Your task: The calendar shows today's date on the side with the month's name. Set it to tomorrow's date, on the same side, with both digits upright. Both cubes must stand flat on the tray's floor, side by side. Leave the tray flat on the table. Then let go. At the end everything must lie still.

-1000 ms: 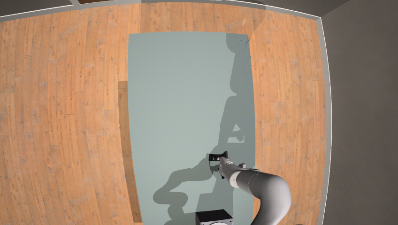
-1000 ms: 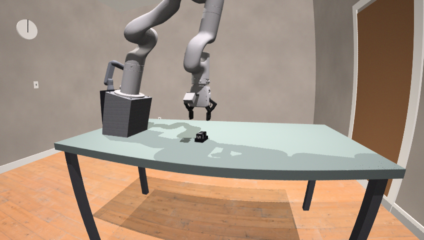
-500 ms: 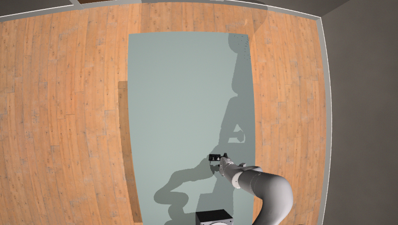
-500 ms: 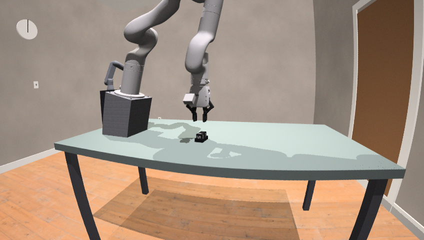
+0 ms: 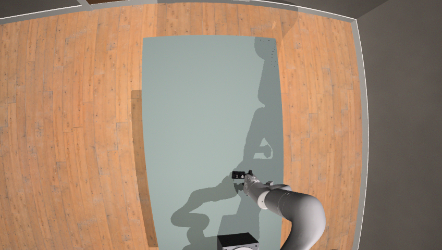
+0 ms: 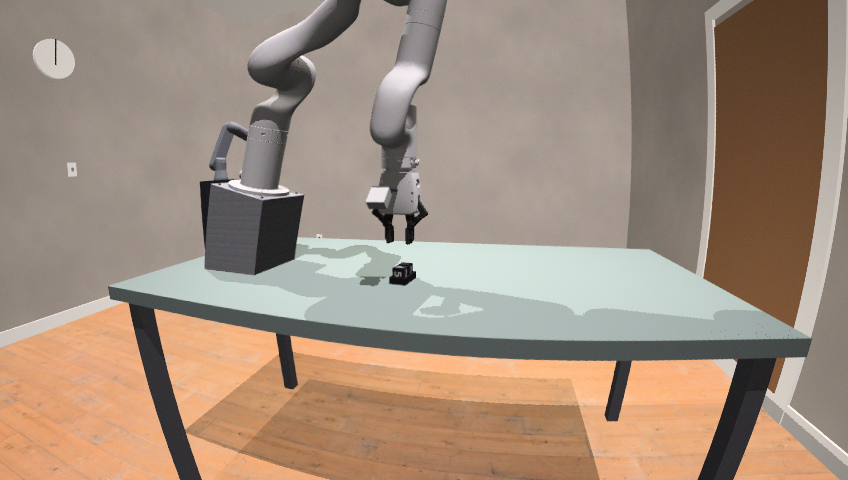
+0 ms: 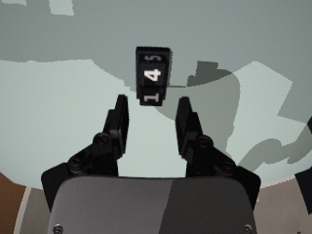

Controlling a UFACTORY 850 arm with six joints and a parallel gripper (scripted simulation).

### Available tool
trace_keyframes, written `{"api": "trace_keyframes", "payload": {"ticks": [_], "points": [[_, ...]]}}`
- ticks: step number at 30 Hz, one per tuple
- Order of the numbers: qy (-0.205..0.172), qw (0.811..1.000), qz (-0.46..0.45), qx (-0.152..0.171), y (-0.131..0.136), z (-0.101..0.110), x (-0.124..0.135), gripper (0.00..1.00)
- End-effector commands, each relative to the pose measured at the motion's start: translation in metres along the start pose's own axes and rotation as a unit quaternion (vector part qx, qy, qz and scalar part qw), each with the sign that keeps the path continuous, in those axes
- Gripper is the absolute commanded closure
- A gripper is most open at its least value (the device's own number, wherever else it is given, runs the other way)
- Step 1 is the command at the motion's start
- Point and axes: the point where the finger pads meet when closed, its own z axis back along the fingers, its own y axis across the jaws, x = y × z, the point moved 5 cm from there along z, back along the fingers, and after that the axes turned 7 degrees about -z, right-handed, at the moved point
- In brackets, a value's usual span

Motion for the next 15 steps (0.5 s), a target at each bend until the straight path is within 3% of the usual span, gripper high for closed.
{"api": "trace_keyframes", "payload": {"ticks": [1, 15], "points": [[0.000, 1.000, 0.000, -0.001, -0.0006, 0.0003, 0.0001, 0.53], [0.000, 1.000, 0.000, -0.001, -0.0006, -0.0015, 0.0001, 0.53]]}}
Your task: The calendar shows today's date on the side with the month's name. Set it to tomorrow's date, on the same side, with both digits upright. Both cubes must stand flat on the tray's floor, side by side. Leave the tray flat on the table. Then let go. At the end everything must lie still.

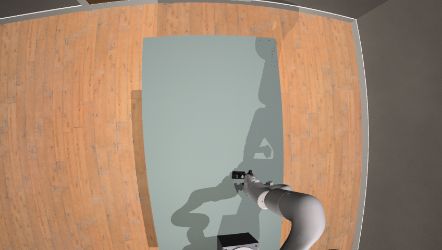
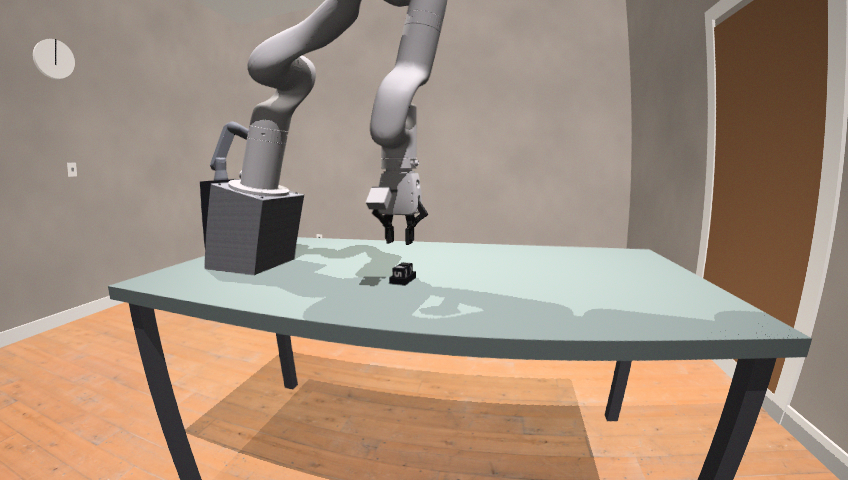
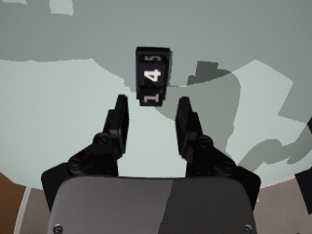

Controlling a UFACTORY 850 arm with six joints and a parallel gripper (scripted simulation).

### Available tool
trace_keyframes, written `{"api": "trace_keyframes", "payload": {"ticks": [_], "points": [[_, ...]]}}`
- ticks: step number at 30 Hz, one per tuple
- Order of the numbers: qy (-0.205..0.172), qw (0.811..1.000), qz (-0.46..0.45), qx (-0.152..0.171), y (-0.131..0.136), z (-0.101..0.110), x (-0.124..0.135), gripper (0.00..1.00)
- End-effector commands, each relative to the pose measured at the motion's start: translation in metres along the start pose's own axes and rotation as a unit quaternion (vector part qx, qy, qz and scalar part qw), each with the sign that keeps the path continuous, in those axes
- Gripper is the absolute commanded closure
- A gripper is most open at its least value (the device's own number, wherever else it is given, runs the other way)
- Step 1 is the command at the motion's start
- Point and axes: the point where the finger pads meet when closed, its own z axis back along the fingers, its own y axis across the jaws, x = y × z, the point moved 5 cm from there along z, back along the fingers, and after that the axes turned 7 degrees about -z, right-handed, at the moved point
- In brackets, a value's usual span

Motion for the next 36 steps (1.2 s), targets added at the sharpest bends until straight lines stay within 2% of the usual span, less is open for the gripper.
{"api": "trace_keyframes", "payload": {"ticks": [1, 36], "points": [[0.000, 1.000, 0.000, -0.001, -0.001, -0.001, 0.000, 0.53], [0.000, 1.000, 0.000, -0.001, -0.001, -0.042, 0.000, 0.53]]}}
